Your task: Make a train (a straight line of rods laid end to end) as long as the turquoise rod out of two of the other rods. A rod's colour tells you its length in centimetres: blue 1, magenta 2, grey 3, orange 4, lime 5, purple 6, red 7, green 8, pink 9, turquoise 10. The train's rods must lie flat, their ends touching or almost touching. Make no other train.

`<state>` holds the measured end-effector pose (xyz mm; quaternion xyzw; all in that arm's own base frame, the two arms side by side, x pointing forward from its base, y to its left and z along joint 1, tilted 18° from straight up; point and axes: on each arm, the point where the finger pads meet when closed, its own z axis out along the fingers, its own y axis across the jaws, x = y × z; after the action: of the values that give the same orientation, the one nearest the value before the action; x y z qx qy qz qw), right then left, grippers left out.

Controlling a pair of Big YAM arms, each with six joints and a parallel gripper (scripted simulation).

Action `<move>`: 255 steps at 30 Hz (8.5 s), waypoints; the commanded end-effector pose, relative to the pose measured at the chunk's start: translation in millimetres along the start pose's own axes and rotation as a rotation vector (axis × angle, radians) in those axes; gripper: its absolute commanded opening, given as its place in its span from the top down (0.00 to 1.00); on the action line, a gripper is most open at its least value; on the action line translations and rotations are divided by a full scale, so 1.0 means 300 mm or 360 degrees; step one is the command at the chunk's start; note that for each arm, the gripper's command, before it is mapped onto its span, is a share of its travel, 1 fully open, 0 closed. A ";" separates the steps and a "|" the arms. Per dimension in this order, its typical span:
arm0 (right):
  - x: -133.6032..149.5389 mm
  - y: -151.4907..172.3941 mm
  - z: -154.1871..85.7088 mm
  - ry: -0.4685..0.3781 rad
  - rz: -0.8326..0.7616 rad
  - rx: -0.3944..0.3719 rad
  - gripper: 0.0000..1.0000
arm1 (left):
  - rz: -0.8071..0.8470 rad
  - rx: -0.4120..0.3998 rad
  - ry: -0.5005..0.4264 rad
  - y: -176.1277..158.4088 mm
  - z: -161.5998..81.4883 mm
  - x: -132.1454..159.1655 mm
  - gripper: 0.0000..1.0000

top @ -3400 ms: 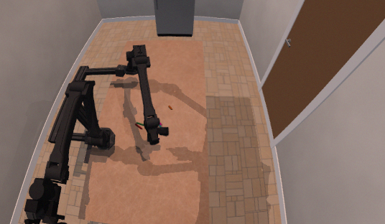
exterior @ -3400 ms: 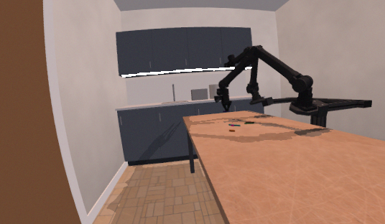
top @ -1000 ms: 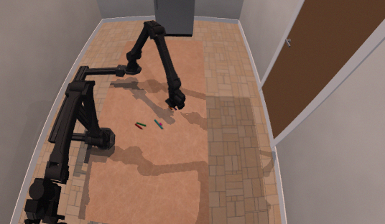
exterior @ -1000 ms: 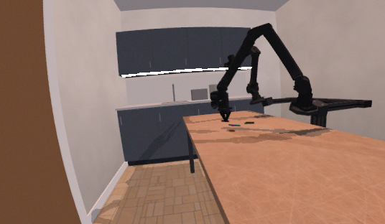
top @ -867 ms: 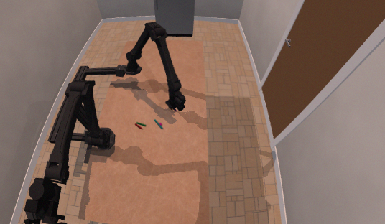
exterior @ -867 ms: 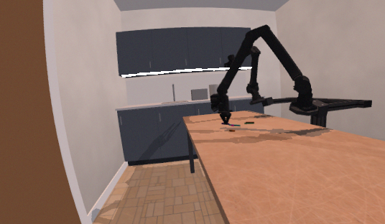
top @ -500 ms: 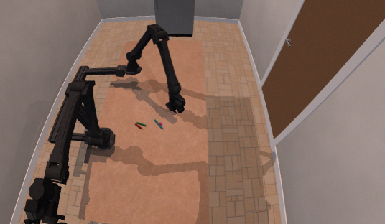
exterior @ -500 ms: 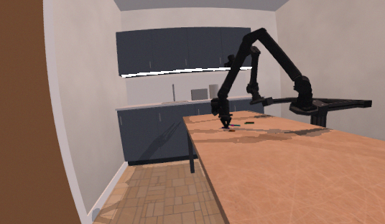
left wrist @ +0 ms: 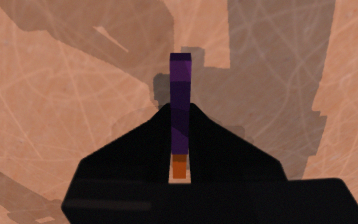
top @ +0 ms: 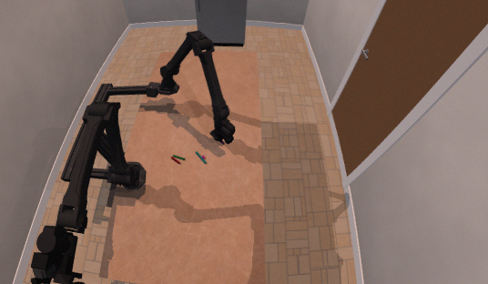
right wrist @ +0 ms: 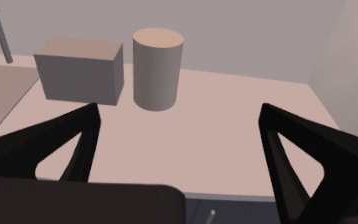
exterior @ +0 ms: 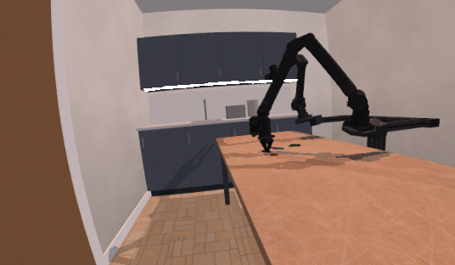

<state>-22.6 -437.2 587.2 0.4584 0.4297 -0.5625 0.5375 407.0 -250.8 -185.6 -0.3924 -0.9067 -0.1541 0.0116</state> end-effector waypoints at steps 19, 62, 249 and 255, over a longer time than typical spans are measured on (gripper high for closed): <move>-0.162 -0.020 -0.028 -0.0117 -0.0020 0.0016 0.00 | 0.0006 -0.0016 -0.0070 0.012 -0.033 -0.060 0.96; -0.162 -0.020 -0.028 -0.0117 -0.0020 0.0016 0.00 | -0.0006 -0.0015 -0.0065 0.024 0.020 -0.059 0.96; -0.162 -0.020 -0.028 -0.0117 -0.0020 0.0016 0.00 | -0.0020 -0.0010 -0.0091 0.014 -0.348 -0.057 0.00; -0.162 -0.020 -0.028 -0.0117 -0.0020 0.0016 0.00 | -0.0016 -0.0011 -0.0108 0.008 -0.434 -0.070 0.00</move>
<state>-22.6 -437.2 587.2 0.4584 0.4297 -0.5625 0.5375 394.1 -271.0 -99.9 -0.3953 -0.9052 -0.1554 0.0130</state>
